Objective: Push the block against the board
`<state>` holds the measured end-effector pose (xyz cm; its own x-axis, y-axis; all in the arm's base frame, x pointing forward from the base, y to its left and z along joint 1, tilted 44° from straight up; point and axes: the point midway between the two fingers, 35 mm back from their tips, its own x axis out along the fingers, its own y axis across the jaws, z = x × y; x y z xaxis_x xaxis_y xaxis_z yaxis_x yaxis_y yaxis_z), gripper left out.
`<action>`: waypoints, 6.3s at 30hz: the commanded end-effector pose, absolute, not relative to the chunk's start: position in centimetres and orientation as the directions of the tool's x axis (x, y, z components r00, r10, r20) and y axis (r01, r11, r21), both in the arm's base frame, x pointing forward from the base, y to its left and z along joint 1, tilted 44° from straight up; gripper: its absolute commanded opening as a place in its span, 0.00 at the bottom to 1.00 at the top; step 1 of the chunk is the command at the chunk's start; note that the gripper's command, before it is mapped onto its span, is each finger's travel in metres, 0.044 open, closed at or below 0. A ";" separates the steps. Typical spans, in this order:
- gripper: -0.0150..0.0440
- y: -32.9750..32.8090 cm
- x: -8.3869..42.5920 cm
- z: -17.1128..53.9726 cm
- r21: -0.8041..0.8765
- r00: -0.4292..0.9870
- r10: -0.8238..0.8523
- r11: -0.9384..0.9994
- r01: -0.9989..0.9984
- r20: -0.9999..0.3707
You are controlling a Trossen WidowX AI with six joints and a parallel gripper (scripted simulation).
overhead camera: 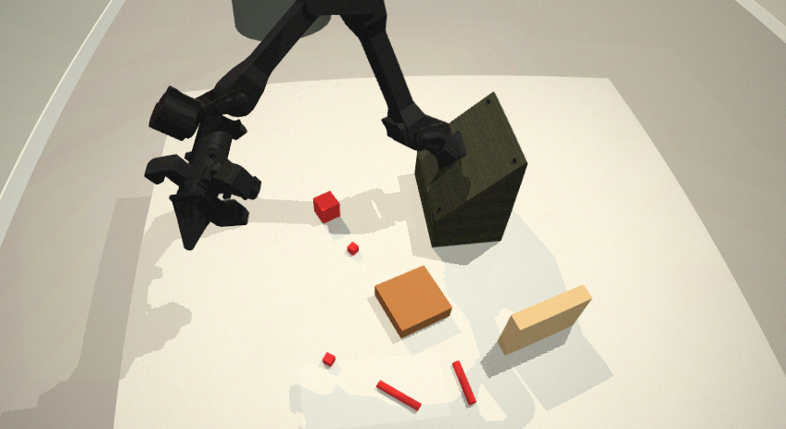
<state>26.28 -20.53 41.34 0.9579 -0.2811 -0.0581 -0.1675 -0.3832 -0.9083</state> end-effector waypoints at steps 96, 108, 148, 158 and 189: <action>0.25 9.8 39.5 -8.7 -0.677 0.055 -0.690 0.688 -0.259 -0.722; 0.25 9.6 38.1 -8.5 -0.677 0.054 -0.690 0.688 -0.260 -0.722; 0.25 8.8 34.5 -8.0 -0.677 0.053 -0.690 0.688 -0.261 -0.722; 0.25 9.1 36.1 -8.2 -0.677 0.053 -0.690 0.688 -0.261 -0.722; 0.25 13.0 37.5 -4.9 -0.676 0.054 -0.688 0.690 -0.260 -0.723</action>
<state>37.50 12.87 -5.02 0.0545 -0.6914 -0.7204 -0.2662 0.6853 -0.6779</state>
